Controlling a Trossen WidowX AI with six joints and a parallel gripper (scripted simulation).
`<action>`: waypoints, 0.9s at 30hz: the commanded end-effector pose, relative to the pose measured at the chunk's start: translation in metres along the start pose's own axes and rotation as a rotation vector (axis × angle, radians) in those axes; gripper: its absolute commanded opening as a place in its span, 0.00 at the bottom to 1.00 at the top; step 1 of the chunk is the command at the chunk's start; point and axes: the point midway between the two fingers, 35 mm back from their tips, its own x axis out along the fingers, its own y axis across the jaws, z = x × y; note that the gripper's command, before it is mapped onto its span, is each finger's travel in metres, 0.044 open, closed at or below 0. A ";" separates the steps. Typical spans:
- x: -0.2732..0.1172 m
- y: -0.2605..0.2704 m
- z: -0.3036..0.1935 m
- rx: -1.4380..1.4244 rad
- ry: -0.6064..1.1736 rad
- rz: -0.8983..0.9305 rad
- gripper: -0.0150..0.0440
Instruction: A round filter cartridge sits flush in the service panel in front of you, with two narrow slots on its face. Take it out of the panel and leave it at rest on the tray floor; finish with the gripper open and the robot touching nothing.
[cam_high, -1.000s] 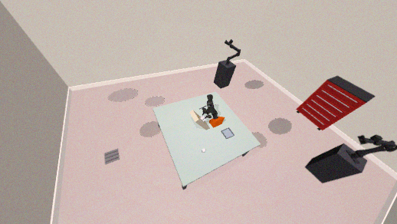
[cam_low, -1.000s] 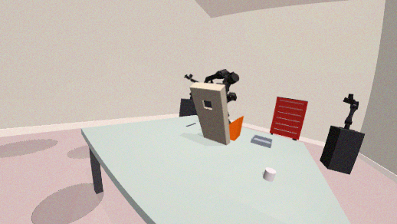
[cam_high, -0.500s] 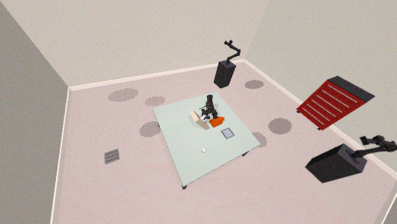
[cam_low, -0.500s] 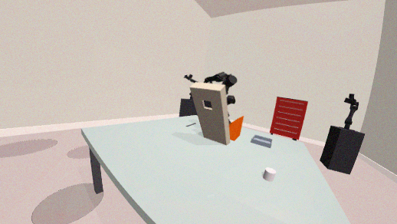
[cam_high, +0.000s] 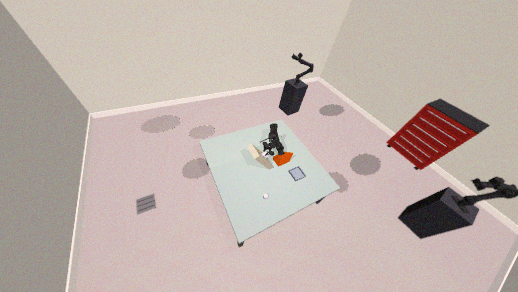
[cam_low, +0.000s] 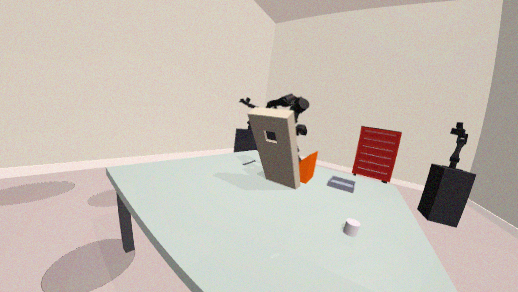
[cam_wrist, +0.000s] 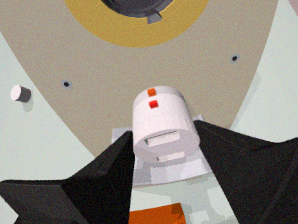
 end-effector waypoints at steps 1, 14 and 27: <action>-0.001 0.000 0.002 0.001 0.001 0.001 0.36; -0.033 0.002 0.025 -0.018 -0.027 0.028 0.25; -0.100 0.002 0.025 -0.073 -0.102 0.105 0.25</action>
